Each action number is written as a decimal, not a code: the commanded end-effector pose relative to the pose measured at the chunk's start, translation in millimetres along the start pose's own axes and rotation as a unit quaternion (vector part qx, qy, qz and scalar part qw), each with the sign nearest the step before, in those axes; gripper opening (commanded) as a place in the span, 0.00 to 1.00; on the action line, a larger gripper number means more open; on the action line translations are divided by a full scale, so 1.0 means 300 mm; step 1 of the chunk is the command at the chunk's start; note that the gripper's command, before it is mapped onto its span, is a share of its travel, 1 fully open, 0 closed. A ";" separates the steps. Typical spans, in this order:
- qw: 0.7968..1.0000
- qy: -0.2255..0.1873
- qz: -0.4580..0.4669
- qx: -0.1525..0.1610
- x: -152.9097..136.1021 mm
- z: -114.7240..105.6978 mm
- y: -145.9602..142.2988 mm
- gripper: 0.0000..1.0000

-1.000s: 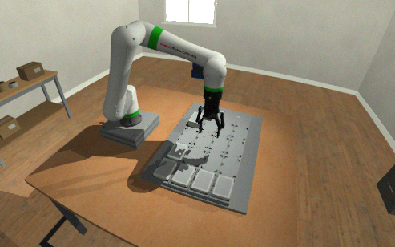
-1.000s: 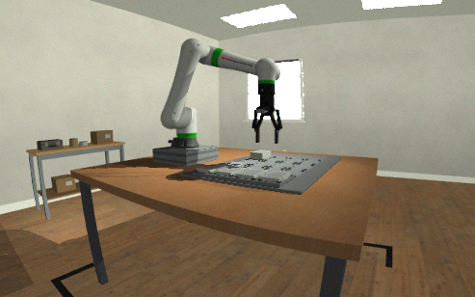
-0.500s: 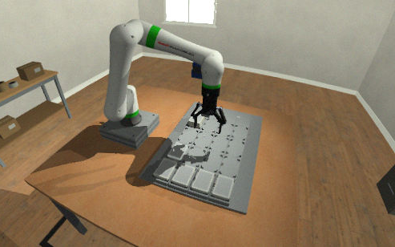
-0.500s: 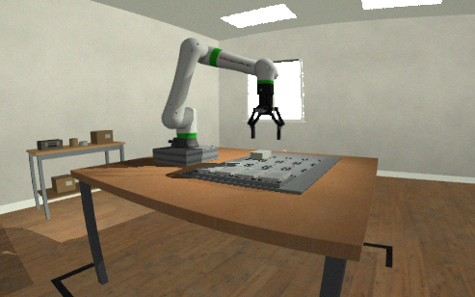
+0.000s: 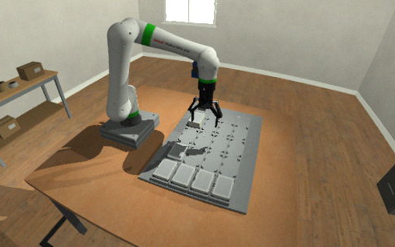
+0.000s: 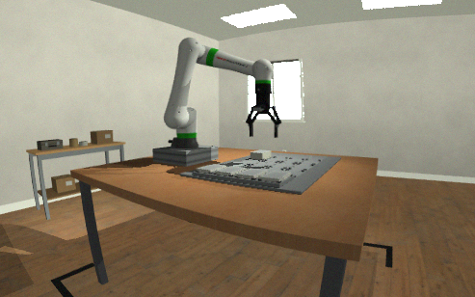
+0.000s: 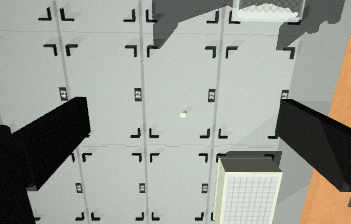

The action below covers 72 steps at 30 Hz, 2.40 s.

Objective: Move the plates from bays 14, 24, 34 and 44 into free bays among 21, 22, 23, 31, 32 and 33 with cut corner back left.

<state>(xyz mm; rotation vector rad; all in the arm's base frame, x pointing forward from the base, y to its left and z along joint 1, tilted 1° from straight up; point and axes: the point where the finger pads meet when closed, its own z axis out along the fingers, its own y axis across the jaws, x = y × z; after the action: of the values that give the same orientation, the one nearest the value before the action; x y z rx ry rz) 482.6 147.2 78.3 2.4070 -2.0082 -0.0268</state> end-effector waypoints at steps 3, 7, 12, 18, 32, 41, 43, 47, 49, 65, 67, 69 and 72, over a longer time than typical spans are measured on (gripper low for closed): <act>1.000 0.000 0.000 0.001 -0.065 -0.015 0.053 1.00; 1.000 0.000 0.000 0.001 -0.085 -0.019 0.070 1.00; 1.000 0.000 0.000 0.001 -0.136 -0.028 0.113 1.00; 1.000 0.000 0.000 0.001 -0.196 -0.039 0.164 1.00; 1.000 0.000 0.000 0.001 -0.317 -0.060 0.266 1.00; 1.000 0.000 0.000 0.001 -0.388 -0.073 0.326 1.00; 1.000 0.000 0.000 0.001 -0.408 -0.076 0.343 1.00; 1.000 0.000 0.000 0.001 -0.449 -0.084 0.377 1.00; 1.000 0.000 0.000 0.001 -0.449 -0.084 0.378 1.00; 1.000 0.000 0.000 0.001 -0.449 -0.084 0.378 1.00; 1.000 0.000 0.000 0.001 -0.449 -0.084 0.378 1.00; 1.000 0.000 0.000 0.001 -0.449 -0.084 0.378 1.00; 1.000 0.000 0.000 0.001 -0.449 -0.084 0.378 1.00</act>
<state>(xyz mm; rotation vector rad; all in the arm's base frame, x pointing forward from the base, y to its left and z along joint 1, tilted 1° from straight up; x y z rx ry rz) 346.9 259.0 105.6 2.4065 -2.0085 -0.0254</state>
